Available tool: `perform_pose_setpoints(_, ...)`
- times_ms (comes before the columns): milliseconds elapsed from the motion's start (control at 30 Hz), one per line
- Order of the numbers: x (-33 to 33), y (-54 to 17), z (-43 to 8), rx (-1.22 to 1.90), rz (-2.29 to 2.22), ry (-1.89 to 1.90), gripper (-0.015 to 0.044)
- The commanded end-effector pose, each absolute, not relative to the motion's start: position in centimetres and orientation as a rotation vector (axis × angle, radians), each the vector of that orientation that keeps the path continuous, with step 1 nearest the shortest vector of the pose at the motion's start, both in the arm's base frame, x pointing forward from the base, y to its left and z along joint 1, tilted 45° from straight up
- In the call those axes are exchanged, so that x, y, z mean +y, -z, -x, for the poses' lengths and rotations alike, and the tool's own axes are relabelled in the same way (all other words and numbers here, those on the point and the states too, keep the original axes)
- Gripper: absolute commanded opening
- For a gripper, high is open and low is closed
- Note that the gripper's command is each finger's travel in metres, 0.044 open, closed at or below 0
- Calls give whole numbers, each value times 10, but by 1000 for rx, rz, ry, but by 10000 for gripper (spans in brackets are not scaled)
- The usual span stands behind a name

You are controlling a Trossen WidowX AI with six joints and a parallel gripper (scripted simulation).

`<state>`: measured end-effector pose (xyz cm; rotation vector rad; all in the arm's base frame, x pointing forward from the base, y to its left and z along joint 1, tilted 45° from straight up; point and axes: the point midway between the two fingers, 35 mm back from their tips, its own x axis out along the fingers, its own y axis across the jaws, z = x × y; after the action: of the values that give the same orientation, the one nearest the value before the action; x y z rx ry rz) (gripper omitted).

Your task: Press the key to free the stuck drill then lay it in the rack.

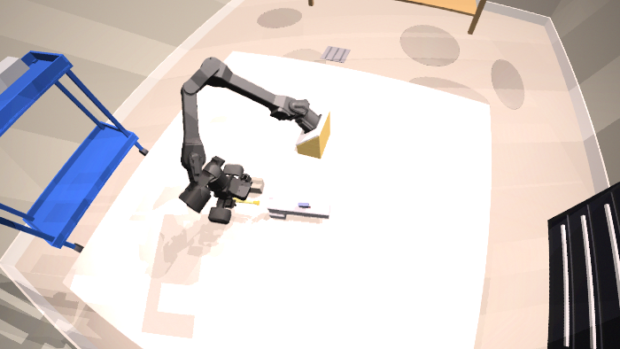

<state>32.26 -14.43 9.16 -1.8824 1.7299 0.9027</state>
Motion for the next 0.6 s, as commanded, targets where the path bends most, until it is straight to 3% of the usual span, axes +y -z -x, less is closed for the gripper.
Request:
perform_pose_setpoints(0,-142,-94,-323,1724,1883,-901,0)
perform_pose_setpoints(567,-136,-98,-320,1724,1883,-902,0)
